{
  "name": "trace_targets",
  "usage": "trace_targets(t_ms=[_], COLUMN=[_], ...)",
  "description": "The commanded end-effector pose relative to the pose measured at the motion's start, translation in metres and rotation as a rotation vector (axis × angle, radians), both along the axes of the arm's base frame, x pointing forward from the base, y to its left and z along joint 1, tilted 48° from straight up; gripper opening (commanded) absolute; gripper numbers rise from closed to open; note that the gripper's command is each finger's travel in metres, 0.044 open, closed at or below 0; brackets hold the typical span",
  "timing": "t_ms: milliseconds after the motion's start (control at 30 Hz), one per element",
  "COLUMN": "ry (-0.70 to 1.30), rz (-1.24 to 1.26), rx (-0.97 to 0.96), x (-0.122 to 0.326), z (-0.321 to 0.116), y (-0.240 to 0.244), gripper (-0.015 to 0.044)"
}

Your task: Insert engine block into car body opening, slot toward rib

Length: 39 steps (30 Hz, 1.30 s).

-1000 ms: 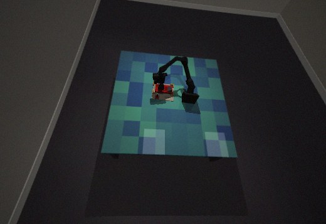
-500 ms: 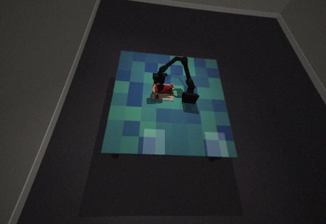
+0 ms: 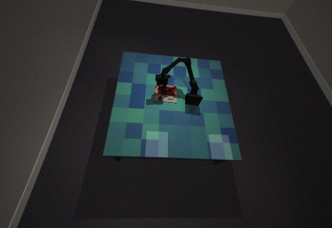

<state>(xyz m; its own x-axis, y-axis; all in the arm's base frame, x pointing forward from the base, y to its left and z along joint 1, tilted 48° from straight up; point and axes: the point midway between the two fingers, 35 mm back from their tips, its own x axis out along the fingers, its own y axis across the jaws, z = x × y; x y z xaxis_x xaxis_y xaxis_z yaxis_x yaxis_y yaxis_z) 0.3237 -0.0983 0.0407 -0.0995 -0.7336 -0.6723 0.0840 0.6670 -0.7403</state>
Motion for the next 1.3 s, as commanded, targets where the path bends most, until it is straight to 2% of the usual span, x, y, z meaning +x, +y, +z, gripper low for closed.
trace_targets(t_ms=[0, 1267], ry=[0.005, 0.004], rz=[0.005, 0.005], rx=[-0.004, -0.005], x=[-0.0001, -0.0011], z=[-0.0005, -0.0061], y=[-0.0012, -0.0075], gripper=[0.0159, 0.0159])
